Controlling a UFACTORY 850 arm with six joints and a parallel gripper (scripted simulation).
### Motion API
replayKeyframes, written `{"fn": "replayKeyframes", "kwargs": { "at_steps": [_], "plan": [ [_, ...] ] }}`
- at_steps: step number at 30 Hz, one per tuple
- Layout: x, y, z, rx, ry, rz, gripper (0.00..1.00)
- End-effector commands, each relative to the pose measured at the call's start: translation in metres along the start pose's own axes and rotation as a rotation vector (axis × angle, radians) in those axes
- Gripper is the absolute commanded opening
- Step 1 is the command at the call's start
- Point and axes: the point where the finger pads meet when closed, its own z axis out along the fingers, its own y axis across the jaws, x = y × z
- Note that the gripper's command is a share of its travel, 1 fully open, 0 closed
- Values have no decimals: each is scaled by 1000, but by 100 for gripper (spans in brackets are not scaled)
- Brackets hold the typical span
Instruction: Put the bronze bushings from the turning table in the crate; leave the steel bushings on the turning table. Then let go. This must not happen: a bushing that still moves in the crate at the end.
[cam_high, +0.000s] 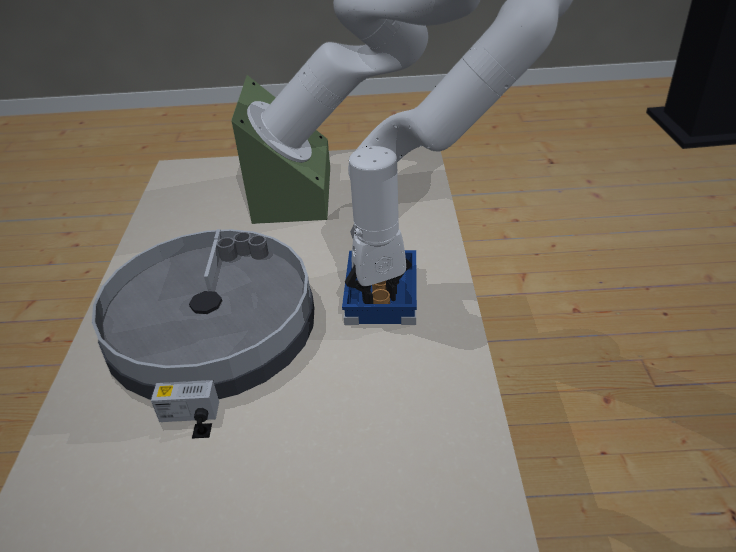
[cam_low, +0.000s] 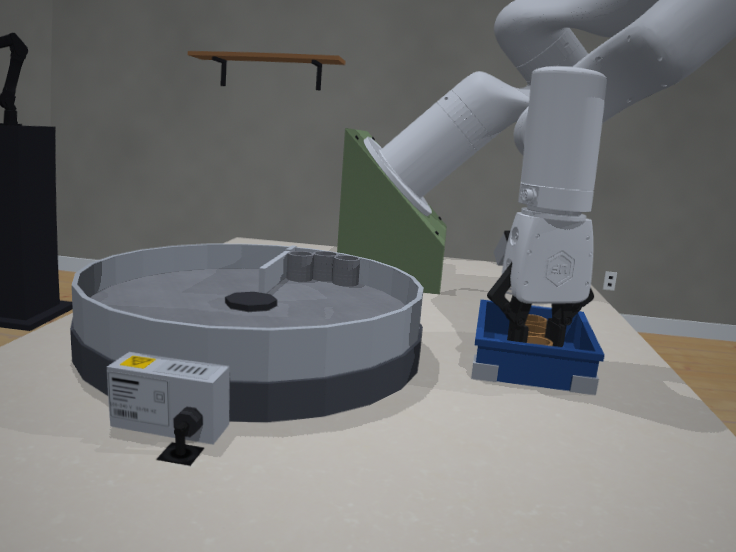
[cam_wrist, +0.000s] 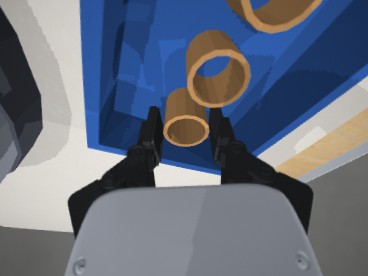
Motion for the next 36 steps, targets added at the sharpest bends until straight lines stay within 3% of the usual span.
{"fn": "replayKeyframes", "kwargs": {
  "at_steps": [1,16,36],
  "plan": [
    [-1,0,0,0,-1,0,48],
    [-1,0,-8,0,-1,0,48],
    [0,0,-82,0,-1,0,48]
  ]
}}
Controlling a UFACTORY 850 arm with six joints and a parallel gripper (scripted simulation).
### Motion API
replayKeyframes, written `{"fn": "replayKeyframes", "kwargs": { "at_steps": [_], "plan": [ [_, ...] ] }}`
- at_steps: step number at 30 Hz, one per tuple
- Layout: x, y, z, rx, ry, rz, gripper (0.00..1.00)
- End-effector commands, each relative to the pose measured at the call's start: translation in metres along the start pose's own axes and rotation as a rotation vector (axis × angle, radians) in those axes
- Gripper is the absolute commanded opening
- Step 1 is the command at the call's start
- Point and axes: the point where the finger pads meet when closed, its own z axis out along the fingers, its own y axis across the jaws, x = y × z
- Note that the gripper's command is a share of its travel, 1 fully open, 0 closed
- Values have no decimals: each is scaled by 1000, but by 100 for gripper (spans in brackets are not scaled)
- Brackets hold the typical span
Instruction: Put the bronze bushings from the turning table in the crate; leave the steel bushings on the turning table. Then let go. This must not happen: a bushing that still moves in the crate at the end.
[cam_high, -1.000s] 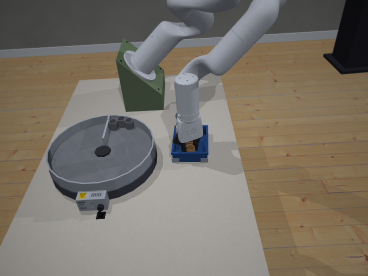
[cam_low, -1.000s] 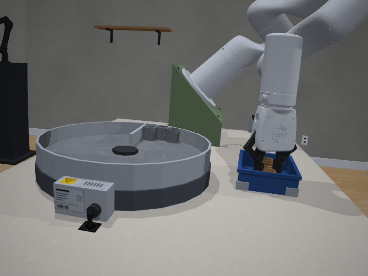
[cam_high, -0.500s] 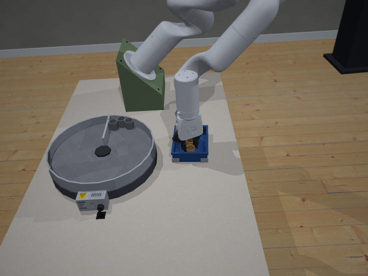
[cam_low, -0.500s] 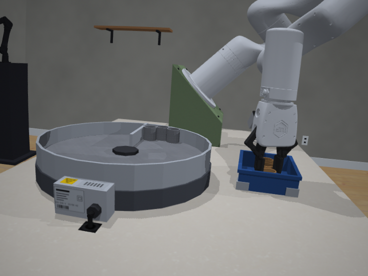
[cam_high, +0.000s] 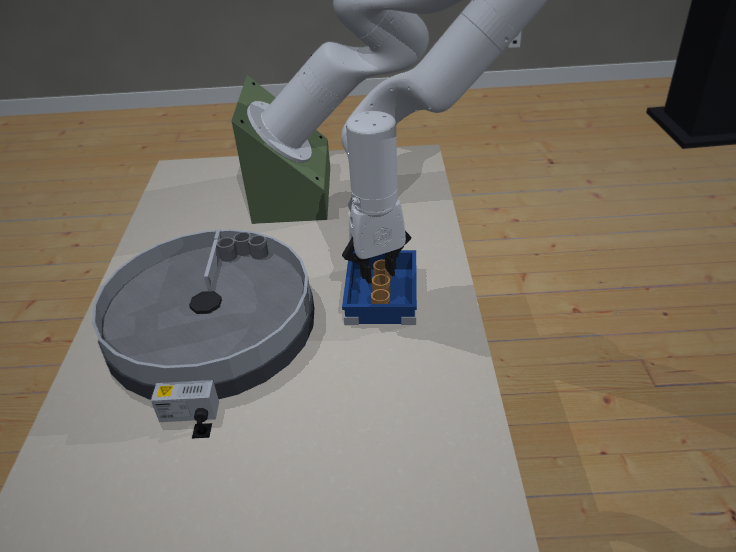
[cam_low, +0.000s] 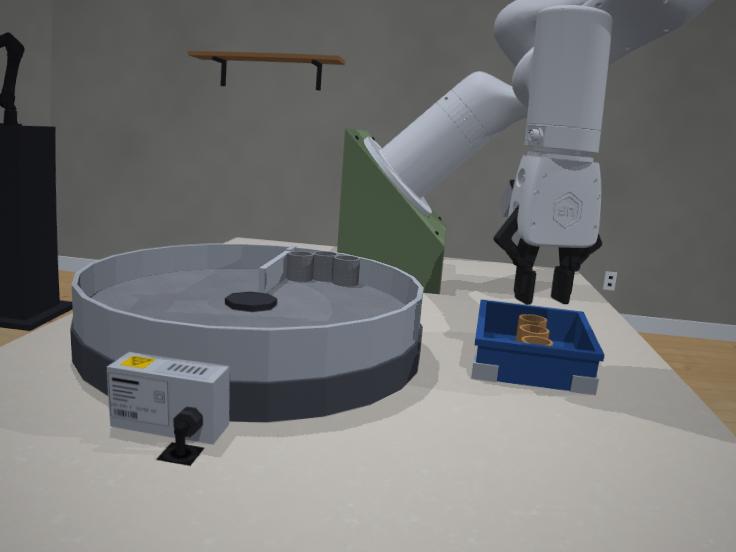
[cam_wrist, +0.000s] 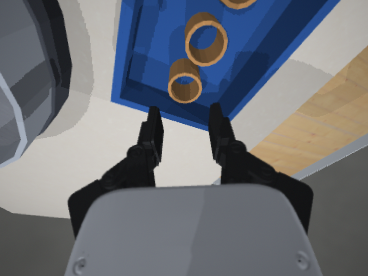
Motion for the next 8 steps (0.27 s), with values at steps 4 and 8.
{"fn": "replayKeyframes", "kwargs": {
  "at_steps": [4,8],
  "plan": [
    [-1,0,-21,0,0,0,48],
    [-1,0,-21,0,0,0,48]
  ]
}}
